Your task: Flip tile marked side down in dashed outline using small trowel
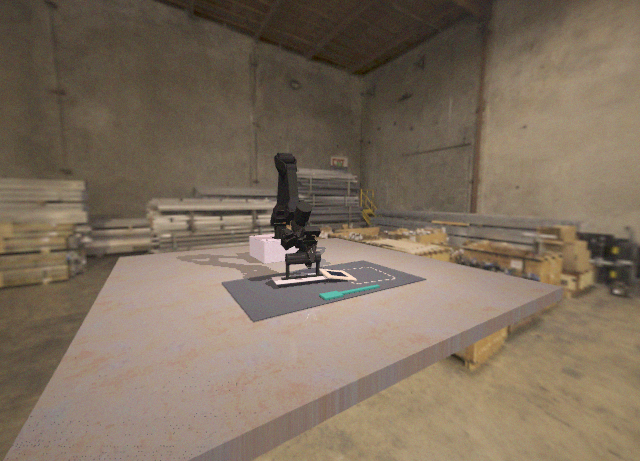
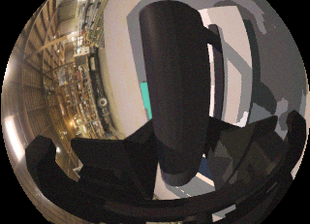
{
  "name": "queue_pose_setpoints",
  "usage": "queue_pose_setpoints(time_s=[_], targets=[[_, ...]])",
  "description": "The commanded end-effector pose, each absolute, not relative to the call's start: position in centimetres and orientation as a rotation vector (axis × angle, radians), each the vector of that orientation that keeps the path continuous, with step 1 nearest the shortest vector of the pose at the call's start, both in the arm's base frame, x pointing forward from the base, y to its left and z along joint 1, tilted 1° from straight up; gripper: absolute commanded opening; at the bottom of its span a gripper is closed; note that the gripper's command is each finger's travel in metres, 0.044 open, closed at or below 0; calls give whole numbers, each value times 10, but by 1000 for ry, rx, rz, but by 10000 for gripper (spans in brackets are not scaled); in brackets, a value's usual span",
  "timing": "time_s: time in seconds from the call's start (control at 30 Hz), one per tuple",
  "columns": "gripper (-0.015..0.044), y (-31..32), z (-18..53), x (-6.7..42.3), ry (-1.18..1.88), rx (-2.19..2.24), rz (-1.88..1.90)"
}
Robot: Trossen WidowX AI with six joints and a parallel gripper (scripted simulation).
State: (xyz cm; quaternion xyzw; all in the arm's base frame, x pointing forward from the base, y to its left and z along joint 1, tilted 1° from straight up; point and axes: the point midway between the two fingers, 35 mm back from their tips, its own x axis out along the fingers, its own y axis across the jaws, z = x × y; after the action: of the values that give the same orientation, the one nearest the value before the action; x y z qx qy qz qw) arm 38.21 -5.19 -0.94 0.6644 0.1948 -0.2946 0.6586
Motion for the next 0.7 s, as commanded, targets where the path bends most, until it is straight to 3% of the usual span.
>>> queue_pose_setpoints(time_s=[0.0,0.67], targets=[[0,-48,6,387,428,1525,-641],[0,-11,41,392,429,1528,-640]])
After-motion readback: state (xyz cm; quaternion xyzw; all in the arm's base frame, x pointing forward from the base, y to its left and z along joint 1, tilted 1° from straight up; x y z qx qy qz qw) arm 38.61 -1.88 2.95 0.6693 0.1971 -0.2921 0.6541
